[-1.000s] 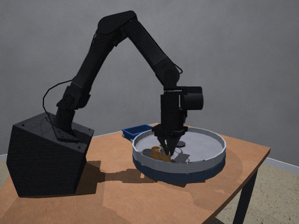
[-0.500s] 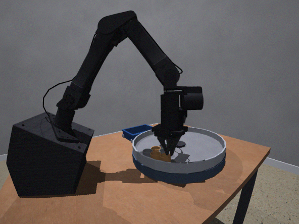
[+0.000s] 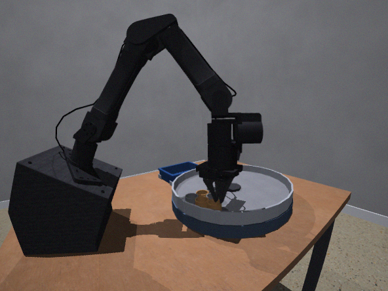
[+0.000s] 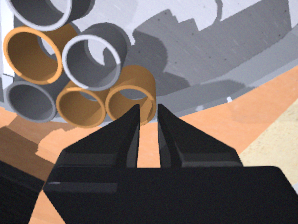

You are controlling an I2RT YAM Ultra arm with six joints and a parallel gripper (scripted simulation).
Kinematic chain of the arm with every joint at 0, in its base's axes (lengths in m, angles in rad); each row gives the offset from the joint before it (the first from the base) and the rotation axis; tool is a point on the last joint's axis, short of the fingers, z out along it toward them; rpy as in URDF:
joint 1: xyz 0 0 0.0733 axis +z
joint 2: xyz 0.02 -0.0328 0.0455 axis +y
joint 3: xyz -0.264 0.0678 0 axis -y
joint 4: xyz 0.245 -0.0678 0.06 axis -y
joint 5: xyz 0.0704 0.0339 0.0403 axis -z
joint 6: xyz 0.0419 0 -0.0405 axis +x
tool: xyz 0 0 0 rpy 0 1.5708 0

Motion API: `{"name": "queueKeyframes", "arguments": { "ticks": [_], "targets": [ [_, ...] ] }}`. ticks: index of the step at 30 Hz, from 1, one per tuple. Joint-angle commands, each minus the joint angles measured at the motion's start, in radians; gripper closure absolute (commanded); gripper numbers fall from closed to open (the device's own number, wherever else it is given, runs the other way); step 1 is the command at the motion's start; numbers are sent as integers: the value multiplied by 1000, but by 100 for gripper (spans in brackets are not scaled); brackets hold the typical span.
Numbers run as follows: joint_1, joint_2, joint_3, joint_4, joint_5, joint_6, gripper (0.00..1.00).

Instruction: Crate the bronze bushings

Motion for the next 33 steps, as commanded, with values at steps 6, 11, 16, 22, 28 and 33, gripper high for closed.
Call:
{"name": "queueKeyframes", "arguments": {
  "ticks": [6,11,16,22,28,33],
  "targets": [
    [-12,-33,26,6,-10,2,85],
    [-12,-33,26,6,-10,2,85],
    [-12,-33,26,6,-10,2,85],
    [-12,-33,26,6,-10,2,85],
    [-12,-33,26,6,-10,2,85],
    [-14,-32,29,-13,-11,-1,85]
  ]
}}
